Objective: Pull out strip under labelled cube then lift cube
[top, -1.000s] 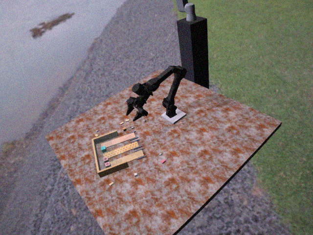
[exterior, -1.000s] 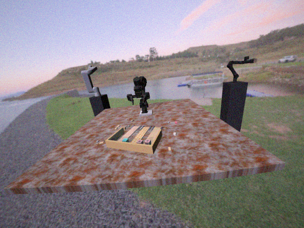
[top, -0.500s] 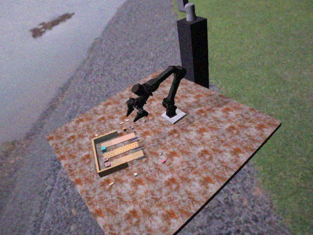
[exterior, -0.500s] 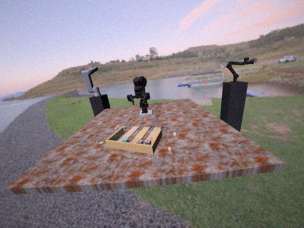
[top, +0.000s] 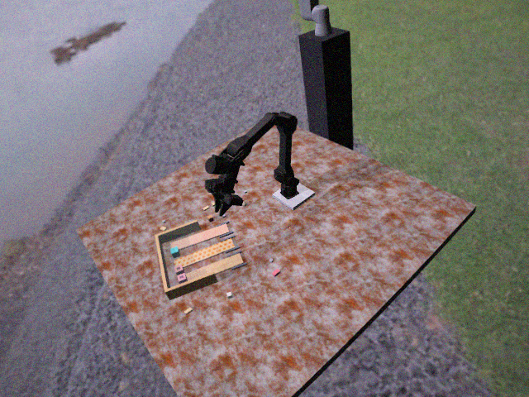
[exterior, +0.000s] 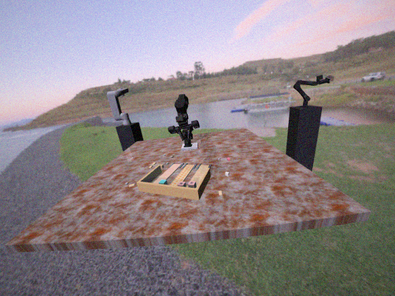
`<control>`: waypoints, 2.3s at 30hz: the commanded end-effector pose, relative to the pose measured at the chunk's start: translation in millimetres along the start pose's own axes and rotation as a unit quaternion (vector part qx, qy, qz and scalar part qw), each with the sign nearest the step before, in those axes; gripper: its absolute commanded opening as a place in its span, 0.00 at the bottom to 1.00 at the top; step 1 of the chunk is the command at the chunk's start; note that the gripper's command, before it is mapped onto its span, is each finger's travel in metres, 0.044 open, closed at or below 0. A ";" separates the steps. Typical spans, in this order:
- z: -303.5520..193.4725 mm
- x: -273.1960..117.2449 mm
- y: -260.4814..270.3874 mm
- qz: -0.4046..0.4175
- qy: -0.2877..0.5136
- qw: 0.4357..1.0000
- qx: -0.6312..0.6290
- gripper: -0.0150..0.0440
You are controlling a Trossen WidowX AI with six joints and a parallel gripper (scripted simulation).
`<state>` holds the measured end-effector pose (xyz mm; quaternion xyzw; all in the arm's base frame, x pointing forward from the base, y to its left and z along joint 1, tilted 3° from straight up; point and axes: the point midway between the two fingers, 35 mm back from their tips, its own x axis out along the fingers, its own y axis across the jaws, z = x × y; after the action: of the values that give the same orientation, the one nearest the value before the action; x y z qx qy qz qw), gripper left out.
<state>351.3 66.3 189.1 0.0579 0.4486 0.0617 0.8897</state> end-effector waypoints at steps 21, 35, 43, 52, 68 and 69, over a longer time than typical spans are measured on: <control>-22.4 112.0 80.8 -0.095 0.301 0.943 0.109 0.25; -33.2 129.1 79.0 -0.095 0.301 0.943 0.109 0.25; -40.9 139.7 77.7 -0.095 0.301 0.943 0.109 0.25; -50.3 151.1 76.0 -0.095 0.301 0.943 0.109 0.25; -66.2 166.4 73.1 -0.095 0.302 0.942 0.109 0.25; -66.2 166.4 73.1 -0.095 0.302 0.942 0.109 0.25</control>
<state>392.3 169.2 33.4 0.0914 0.7034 -0.0541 0.7028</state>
